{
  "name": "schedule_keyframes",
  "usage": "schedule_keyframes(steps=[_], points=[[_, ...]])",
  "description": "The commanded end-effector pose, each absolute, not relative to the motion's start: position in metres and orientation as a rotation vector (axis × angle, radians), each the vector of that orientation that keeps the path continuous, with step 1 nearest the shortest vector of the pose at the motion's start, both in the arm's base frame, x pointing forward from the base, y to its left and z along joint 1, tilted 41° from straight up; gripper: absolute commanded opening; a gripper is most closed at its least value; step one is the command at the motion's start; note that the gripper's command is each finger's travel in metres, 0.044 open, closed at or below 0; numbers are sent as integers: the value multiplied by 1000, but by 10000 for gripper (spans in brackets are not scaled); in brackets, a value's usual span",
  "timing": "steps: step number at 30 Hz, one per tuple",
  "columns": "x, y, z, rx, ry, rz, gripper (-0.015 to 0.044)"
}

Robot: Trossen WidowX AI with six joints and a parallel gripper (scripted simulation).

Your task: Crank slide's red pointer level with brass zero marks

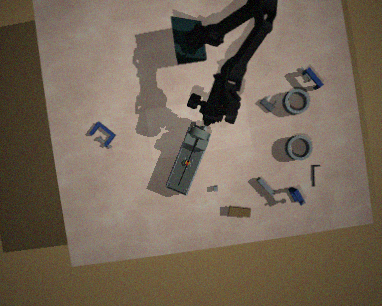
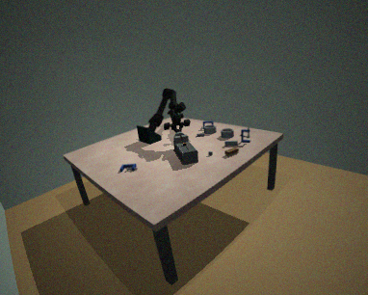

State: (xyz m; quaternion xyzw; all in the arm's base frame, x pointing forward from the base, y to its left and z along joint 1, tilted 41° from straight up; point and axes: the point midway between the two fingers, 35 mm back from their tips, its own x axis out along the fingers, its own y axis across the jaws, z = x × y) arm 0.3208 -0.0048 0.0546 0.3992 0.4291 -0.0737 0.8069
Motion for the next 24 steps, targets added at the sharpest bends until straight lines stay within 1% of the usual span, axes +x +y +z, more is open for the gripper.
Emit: schedule_keyframes(steps=[1, 24], points=[[316, -13, 52, 853, 913, -176, 0], [310, -20, 44, 852, 913, -177, 0]])
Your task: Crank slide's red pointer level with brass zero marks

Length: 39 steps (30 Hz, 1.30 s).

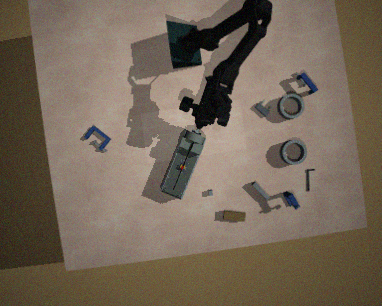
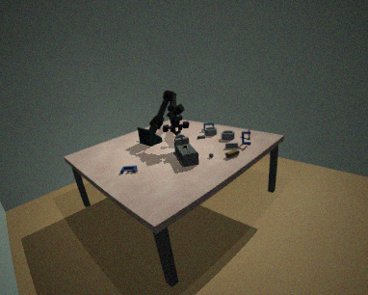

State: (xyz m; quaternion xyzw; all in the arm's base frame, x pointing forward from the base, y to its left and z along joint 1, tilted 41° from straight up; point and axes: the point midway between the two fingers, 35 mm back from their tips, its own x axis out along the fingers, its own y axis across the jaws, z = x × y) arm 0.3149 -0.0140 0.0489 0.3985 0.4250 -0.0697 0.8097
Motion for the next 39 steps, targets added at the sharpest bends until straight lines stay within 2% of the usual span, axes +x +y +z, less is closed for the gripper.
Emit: schedule_keyframes(steps=[1, 39], points=[[310, -20, 43, 852, 913, -177, 0], [307, -22, 36, 852, 913, -177, 0]])
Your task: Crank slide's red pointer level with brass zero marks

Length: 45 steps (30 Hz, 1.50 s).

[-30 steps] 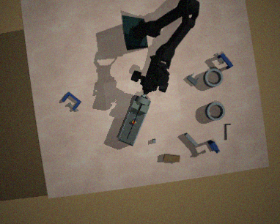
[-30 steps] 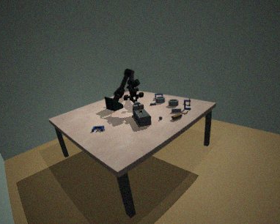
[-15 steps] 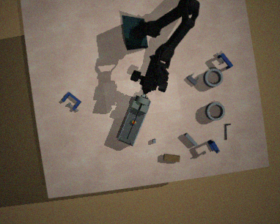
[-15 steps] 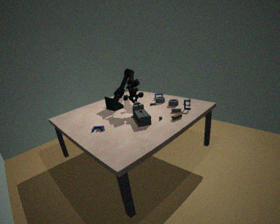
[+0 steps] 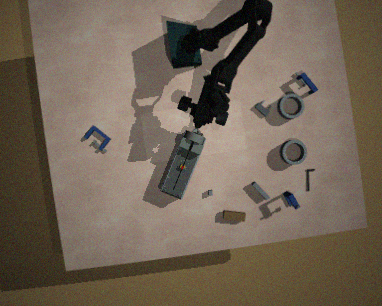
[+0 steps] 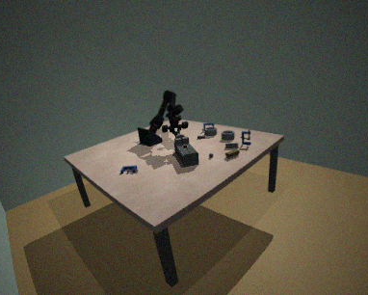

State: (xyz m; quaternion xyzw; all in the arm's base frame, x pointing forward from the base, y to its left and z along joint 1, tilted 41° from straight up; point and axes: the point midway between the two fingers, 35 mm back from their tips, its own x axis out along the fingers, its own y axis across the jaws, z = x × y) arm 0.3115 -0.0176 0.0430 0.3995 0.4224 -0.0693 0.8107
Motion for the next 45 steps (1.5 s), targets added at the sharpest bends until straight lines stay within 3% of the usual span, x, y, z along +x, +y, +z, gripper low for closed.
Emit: schedule_keyframes(steps=[1, 45], points=[[307, -22, 36, 852, 913, -177, 0], [305, -23, 30, 852, 913, -177, 0]])
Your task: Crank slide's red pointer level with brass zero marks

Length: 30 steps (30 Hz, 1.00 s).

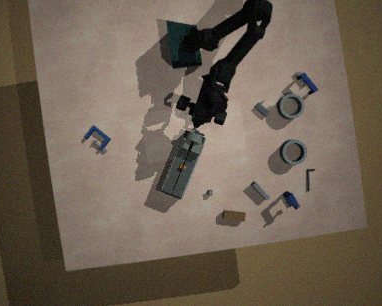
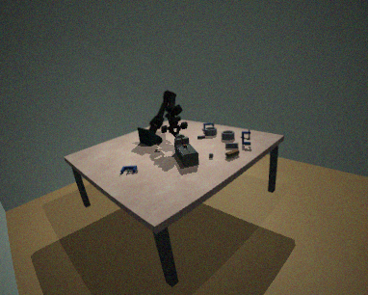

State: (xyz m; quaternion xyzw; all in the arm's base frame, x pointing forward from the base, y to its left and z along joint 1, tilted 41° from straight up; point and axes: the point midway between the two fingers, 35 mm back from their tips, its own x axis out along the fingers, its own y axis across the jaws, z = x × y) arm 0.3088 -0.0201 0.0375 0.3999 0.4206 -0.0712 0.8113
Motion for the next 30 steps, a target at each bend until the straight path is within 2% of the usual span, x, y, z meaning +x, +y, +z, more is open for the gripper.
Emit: schedule_keyframes(steps=[1, 30], points=[[305, -23, 30, 852, 913, -177, 0], [303, -23, 22, 852, 914, -177, 0]])
